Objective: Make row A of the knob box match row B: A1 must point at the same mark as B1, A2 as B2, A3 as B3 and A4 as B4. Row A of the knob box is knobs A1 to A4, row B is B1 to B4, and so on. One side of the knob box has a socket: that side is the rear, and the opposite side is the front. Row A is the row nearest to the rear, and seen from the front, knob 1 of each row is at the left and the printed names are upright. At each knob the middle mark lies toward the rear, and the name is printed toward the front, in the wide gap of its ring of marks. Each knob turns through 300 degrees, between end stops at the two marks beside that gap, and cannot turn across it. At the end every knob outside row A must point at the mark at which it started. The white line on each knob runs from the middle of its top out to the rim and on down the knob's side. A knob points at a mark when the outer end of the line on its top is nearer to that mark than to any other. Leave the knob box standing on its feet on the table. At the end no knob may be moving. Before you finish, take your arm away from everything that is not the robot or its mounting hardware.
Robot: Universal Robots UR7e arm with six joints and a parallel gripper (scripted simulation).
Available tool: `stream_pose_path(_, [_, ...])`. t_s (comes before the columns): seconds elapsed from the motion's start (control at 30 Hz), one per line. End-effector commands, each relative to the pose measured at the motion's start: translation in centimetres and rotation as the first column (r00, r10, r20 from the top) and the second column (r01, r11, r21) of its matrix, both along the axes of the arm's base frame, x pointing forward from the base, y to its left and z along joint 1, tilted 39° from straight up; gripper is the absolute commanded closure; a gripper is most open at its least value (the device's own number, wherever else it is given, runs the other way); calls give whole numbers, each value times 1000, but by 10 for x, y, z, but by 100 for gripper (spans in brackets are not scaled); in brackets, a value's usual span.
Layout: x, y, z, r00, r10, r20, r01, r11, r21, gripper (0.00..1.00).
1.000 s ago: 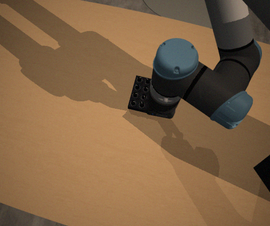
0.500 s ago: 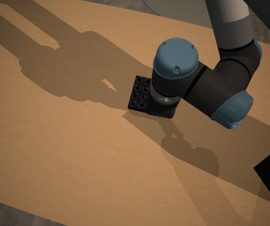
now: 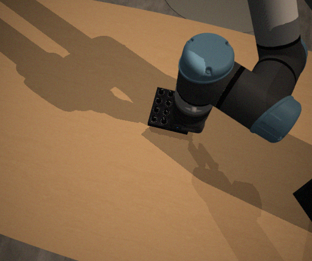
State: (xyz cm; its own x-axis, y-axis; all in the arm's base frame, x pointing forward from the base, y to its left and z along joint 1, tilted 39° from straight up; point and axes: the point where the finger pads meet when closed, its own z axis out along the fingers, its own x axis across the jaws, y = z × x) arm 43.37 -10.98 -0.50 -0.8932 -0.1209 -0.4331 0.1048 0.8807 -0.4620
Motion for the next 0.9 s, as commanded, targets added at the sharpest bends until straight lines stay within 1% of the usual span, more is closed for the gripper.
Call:
stream_pose_path(0.0, [-3,4,7,1000,0,0,0,1000,0,54])
stream_pose_path(0.7, [-4,5,8,1000,-2,2,2,1000,1,54])
stream_pose_path(0.87, [-4,4,8,1000,-23,14,23,1000,13,54])
